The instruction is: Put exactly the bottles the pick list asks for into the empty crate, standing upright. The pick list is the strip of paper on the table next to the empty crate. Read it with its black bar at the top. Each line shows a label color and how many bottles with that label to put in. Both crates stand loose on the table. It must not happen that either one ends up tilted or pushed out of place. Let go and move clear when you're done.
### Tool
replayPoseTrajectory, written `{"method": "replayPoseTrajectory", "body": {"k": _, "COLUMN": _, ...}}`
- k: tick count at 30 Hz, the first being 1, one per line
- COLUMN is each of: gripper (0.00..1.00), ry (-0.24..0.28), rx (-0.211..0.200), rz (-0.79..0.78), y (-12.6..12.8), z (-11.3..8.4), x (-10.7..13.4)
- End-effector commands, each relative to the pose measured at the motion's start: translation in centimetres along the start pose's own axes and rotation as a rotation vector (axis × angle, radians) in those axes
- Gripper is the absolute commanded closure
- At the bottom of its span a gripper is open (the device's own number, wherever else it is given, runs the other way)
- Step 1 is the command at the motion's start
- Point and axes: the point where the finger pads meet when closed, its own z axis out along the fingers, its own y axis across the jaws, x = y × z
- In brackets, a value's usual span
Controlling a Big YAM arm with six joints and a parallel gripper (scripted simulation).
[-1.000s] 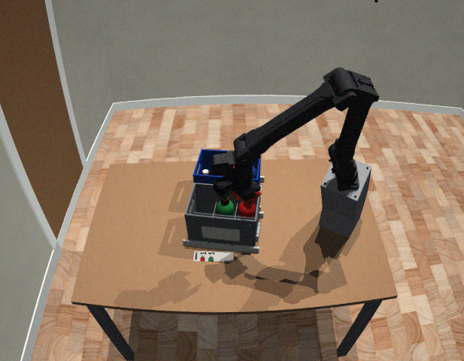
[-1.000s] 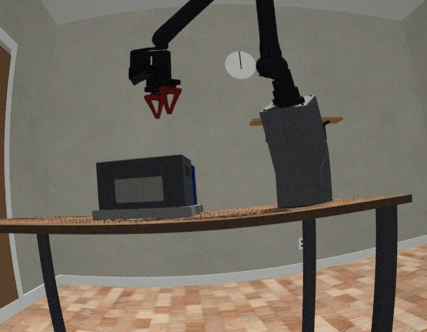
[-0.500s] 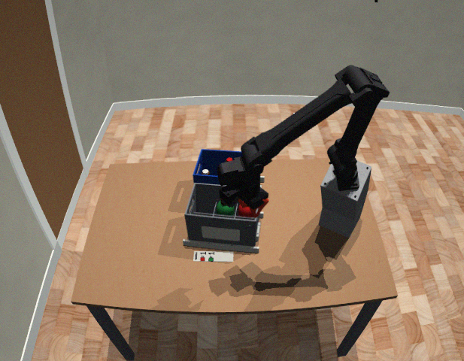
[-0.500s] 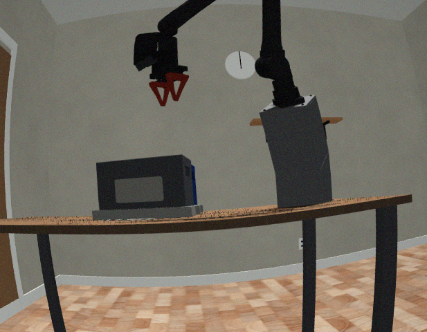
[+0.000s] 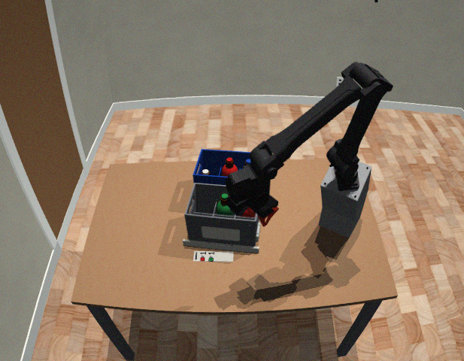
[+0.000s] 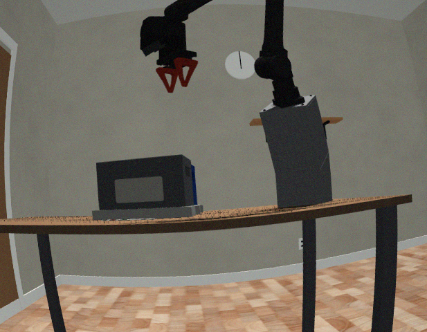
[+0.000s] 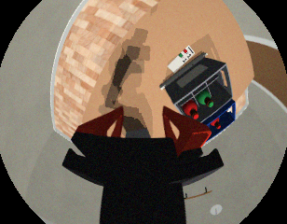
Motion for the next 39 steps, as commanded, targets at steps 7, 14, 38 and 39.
{"method": "replayPoseTrajectory", "body": {"k": 7, "gripper": 0.39, "ry": -0.057, "rx": 0.003, "rz": 0.014, "y": 4.7, "z": -3.7, "x": -3.6}}
{"method": "replayPoseTrajectory", "body": {"k": 14, "gripper": 0.39, "ry": -0.037, "rx": -0.002, "rz": 0.019, "y": 6.9, "z": -3.8, "x": -4.1}}
{"method": "replayPoseTrajectory", "body": {"k": 38, "gripper": 0.39, "ry": -0.032, "rx": -0.006, "rz": 0.022, "y": 13.2, "z": -5.5, "x": -5.1}}
{"method": "replayPoseTrajectory", "body": {"k": 39, "gripper": 0.39, "ry": -0.032, "rx": -0.006, "rz": 0.022, "y": 13.2, "z": -5.5, "x": -5.1}}
